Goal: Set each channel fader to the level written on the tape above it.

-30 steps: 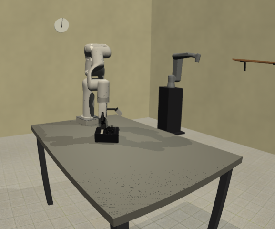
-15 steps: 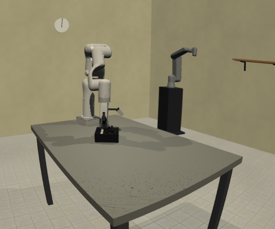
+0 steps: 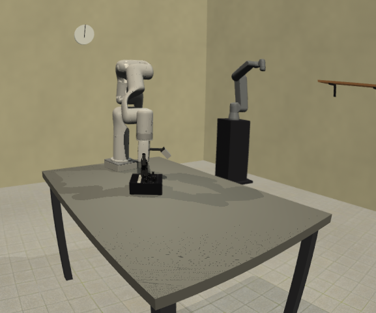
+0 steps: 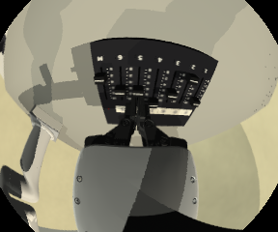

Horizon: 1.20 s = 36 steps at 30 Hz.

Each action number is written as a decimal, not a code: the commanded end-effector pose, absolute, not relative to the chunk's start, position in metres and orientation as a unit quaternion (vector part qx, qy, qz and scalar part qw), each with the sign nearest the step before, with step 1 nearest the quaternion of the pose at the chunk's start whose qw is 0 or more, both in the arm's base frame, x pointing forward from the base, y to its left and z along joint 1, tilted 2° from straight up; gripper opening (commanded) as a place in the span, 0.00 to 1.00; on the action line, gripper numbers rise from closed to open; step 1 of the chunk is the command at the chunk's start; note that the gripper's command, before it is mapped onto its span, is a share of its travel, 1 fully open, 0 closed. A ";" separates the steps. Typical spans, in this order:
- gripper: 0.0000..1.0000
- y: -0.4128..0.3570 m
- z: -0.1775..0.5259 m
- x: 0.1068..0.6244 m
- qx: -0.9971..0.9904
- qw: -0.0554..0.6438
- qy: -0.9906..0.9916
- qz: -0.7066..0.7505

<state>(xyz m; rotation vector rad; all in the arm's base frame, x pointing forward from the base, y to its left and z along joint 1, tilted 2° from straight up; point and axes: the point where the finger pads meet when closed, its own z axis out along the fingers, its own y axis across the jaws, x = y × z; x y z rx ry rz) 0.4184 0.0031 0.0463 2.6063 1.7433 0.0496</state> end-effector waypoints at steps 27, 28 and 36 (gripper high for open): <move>0.00 0.016 0.048 0.425 0.831 0.004 0.556 0.017; 0.00 0.016 0.048 0.425 0.831 0.004 0.556 0.017; 0.00 0.018 0.048 0.426 0.831 0.004 0.556 0.017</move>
